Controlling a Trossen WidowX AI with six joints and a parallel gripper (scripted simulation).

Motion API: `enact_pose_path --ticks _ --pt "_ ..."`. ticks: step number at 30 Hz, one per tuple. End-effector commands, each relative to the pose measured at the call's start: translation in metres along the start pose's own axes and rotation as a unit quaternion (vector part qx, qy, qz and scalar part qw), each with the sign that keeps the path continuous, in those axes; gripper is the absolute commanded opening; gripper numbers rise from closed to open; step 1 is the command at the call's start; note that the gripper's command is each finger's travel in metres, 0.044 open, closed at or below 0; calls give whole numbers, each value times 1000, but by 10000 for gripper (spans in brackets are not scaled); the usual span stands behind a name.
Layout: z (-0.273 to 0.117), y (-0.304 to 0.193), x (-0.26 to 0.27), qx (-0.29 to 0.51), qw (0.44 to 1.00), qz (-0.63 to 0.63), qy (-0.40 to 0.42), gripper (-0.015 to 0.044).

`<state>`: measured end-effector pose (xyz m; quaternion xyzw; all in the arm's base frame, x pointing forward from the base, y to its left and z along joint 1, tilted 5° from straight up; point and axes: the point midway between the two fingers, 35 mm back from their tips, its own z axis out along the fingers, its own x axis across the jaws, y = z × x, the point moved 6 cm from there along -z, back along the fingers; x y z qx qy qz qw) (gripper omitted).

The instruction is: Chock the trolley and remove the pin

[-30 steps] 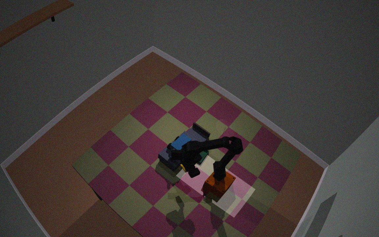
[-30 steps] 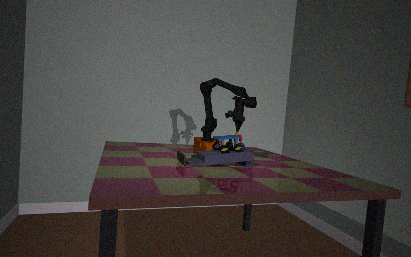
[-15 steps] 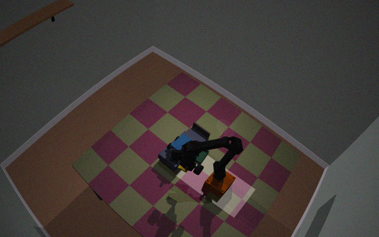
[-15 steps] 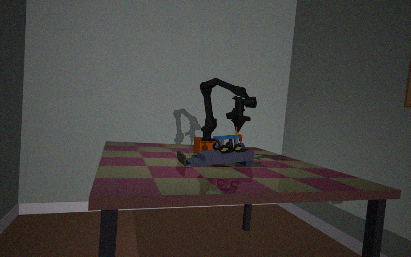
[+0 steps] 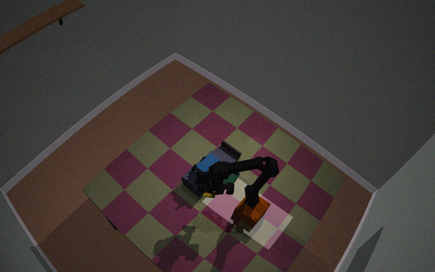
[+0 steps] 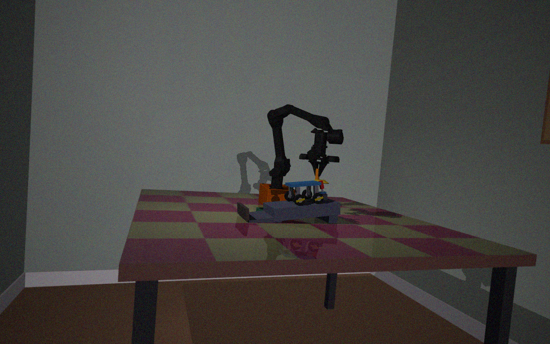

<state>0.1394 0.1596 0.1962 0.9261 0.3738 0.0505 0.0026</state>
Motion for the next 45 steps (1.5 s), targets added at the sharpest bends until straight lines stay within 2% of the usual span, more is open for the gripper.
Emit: enact_pose_path --ticks 1,12,24,33,45 --pt "0 0 0 -1 998 -69 -1 0" --pt "0 0 0 -1 967 -255 -2 0" --pt "0 0 0 0 895 -446 -2 0" --pt "0 2 -1 0 890 -456 -2 0" --pt "2 41 -13 -2 890 -456 -4 0"
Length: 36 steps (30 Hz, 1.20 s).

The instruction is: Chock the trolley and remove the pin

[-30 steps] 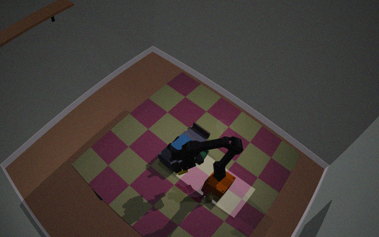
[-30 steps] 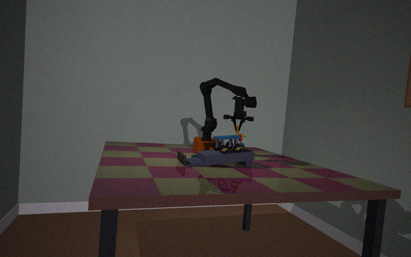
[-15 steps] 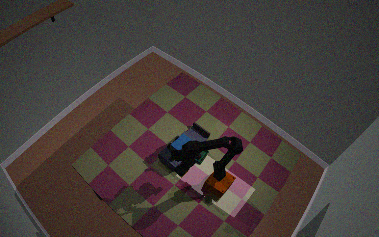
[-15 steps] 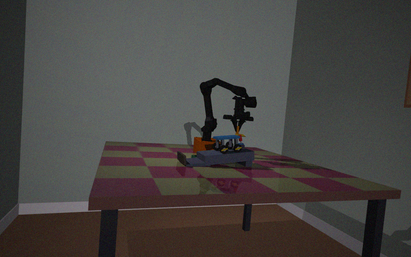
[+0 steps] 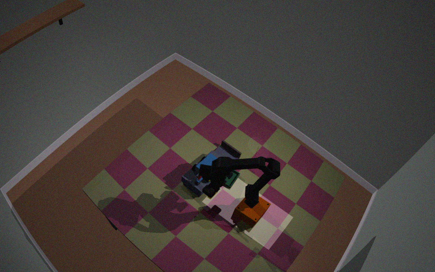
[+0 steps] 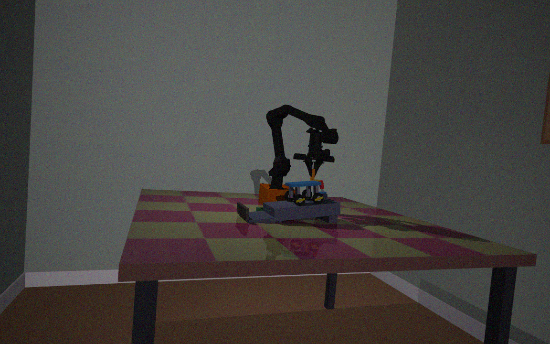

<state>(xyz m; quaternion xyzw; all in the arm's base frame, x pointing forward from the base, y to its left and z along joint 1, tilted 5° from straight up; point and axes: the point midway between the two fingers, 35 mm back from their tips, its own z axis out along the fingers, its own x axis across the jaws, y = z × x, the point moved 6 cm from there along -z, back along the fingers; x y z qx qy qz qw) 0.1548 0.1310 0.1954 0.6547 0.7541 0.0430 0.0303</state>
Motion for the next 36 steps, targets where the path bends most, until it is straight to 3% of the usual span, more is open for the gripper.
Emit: enact_pose_path --ticks 1,36 --pt "1 3 -13 2 1000 -1 0 0" --pt "7 30 -117 1 1000 -1 -5 0"
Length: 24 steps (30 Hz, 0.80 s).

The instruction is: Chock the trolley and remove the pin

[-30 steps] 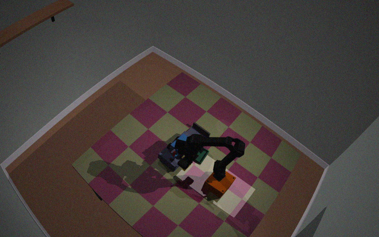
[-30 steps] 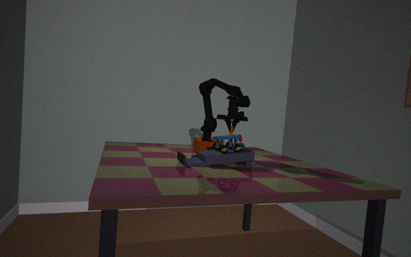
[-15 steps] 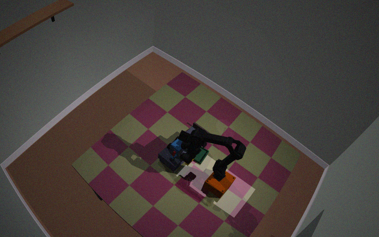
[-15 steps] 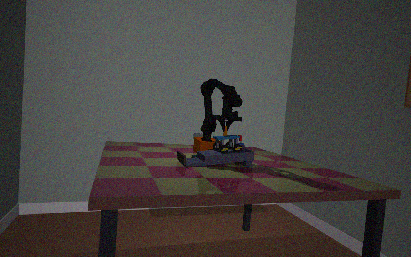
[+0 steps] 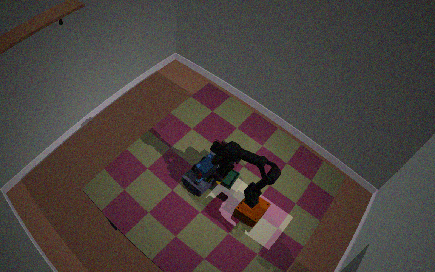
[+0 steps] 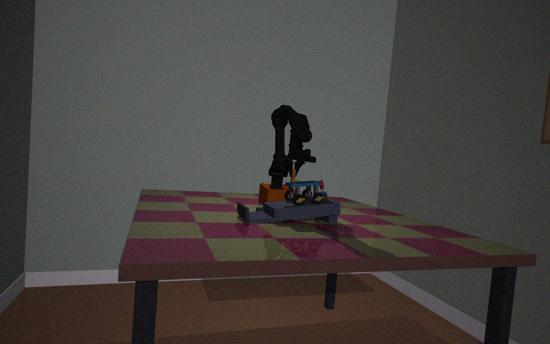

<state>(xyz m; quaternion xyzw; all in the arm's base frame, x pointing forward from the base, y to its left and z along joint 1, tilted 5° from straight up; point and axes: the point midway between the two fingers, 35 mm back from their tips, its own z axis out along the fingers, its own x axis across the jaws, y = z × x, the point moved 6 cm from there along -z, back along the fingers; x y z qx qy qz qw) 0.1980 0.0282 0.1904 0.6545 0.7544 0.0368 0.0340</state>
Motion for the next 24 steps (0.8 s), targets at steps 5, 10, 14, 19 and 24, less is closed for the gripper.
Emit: enact_pose_path --ticks 5,10,14,19,24 --pt "2 6 -26 -1 1000 -1 1 0" --pt "3 10 -42 -1 1000 -1 0 0" --pt "4 12 -56 -2 1000 -1 -1 0" --pt "6 17 -75 -2 1000 -1 -2 0" --pt "7 21 -94 -2 1000 -1 -3 0"
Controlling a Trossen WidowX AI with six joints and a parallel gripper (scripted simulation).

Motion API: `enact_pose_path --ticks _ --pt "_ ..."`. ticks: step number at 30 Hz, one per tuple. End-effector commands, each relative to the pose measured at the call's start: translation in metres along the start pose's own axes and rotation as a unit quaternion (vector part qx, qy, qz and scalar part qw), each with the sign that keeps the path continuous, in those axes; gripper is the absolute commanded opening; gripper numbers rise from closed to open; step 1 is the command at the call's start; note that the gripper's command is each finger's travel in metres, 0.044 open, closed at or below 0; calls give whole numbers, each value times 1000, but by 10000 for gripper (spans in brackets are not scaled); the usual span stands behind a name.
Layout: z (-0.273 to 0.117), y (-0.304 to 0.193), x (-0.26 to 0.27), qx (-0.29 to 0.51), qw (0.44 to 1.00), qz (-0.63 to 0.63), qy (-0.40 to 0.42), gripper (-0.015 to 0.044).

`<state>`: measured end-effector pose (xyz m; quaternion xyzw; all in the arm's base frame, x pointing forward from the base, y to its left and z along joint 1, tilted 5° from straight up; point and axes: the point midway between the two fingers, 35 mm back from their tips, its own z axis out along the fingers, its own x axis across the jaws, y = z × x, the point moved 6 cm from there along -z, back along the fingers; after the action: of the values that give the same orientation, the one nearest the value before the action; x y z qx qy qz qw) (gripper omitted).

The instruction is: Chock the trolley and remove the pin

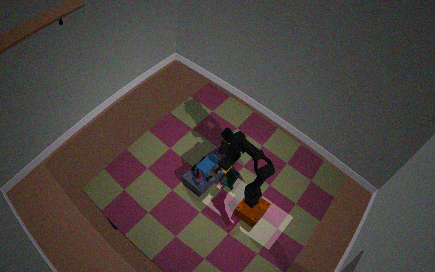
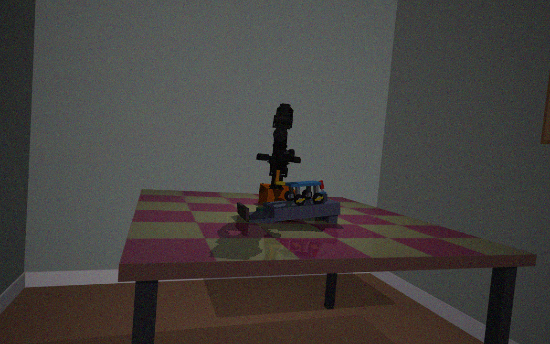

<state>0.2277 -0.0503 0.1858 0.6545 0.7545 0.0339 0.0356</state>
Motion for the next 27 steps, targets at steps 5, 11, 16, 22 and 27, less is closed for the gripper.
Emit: enact_pose_path --ticks 5,11,16,22,27 --pt "2 9 -32 -3 1000 -1 0 0" --pt "3 15 -55 -3 1000 -1 -1 0" --pt "3 15 -64 -2 999 -2 37 0" --pt "3 15 -68 -3 998 -1 56 0" --pt "6 28 -70 -3 998 -1 56 0"
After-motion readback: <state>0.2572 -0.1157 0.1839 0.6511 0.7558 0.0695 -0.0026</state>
